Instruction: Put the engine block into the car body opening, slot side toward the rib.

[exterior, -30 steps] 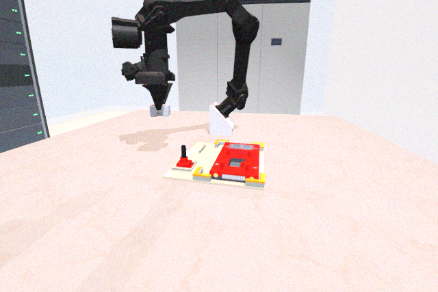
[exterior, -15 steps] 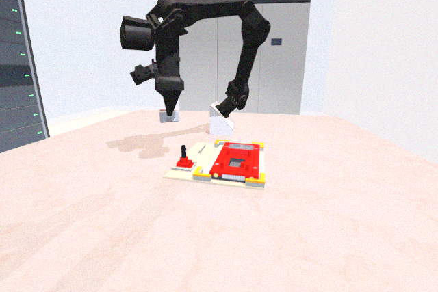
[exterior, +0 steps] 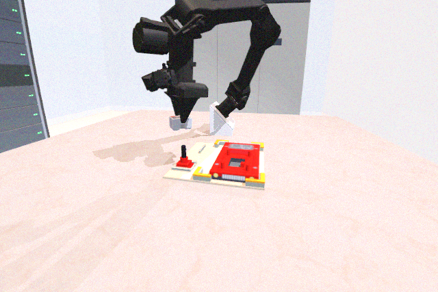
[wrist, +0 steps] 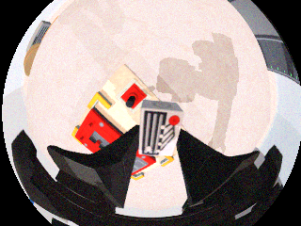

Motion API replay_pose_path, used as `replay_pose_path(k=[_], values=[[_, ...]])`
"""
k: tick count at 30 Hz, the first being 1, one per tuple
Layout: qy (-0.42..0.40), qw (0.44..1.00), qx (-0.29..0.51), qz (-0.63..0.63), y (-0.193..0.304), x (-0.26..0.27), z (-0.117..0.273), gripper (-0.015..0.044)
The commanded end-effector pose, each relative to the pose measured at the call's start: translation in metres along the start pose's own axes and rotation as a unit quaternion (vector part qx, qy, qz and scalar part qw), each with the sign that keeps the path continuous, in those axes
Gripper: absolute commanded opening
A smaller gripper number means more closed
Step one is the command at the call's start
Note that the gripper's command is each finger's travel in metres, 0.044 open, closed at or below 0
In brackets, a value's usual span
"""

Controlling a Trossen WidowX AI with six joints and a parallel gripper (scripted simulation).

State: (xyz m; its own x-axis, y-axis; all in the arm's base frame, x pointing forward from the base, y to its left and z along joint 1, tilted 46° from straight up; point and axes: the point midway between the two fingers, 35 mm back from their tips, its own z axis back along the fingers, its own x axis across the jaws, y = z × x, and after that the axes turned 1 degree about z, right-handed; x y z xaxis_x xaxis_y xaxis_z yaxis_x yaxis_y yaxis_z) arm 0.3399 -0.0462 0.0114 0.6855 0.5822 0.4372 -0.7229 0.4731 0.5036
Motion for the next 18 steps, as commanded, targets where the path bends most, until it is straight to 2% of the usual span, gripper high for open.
replay_pose_path(k=[1, 18], values=[[-0.003, 0.999, -0.002, 0.031, 0.006, 0.01, -0.002, 0.0], [-0.006, 0.987, -0.005, 0.159, 0.033, 0.05, -0.015, 0.0]])
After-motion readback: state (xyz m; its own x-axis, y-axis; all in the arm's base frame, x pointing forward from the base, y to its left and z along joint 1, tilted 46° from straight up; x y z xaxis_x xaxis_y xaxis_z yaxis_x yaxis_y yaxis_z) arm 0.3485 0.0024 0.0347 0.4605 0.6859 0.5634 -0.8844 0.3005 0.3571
